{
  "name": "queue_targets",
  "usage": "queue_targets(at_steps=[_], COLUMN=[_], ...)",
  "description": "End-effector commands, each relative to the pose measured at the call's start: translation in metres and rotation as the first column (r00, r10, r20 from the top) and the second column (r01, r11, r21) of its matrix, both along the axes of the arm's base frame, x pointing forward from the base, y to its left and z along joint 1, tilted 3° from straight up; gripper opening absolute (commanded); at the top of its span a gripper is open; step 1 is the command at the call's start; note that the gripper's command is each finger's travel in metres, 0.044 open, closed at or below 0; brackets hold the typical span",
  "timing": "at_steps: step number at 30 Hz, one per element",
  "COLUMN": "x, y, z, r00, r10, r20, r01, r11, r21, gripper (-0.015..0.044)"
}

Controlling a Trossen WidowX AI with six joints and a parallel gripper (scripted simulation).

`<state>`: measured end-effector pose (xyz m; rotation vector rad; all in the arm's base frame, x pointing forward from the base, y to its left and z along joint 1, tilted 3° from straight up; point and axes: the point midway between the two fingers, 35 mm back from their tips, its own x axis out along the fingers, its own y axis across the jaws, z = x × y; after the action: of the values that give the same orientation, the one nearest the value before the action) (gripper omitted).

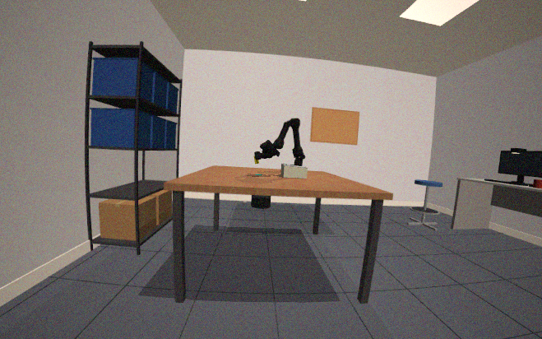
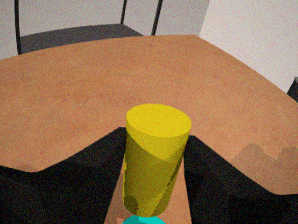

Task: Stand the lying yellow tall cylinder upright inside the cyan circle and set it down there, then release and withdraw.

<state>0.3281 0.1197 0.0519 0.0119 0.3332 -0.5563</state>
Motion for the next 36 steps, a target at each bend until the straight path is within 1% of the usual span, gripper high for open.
queue_targets(at_steps=[1, 27, 36], x=[-0.003, -0.025, -0.027], y=[-0.001, -0.007, -0.007], z=[0.002, 0.014, 0.014], r00=[1.000, 0.981, 0.979], r10=[-0.007, -0.049, -0.053], r20=[0.025, 0.185, 0.198], r01=[0.008, 0.054, 0.058], r11=[1.000, 0.998, 0.998], r21=[-0.006, -0.023, -0.023], gripper=[0.0105, 0.0105, 0.0105])
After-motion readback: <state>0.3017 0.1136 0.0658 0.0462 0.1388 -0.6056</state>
